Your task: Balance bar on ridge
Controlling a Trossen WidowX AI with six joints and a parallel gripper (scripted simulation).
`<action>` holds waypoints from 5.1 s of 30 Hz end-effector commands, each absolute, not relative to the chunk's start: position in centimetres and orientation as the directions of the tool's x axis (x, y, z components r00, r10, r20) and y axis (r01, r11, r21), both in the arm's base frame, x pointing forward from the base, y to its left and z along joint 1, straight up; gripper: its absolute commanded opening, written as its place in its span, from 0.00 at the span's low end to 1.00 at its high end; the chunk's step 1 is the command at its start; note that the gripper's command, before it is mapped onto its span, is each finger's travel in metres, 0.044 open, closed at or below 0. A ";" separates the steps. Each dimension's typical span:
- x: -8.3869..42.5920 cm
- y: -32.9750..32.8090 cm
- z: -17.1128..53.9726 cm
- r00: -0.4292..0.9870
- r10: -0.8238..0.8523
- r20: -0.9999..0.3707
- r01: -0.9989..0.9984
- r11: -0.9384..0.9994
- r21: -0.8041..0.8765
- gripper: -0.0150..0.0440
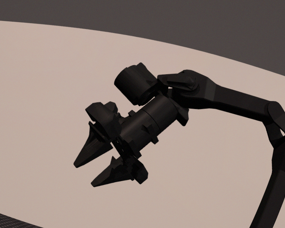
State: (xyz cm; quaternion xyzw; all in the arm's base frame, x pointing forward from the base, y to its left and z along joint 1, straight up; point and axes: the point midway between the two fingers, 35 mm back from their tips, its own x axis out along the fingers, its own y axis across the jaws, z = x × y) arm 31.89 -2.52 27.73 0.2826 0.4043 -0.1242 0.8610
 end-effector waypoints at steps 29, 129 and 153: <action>22.7 -15.8 12.1 0.036 -0.023 -0.999 0.938 0.345 0.026 0.79; 22.6 -16.1 11.6 0.025 -0.017 -1.000 0.942 0.335 0.018 0.25; 24.7 -12.4 14.1 0.027 -0.013 -1.000 0.960 0.278 0.022 0.25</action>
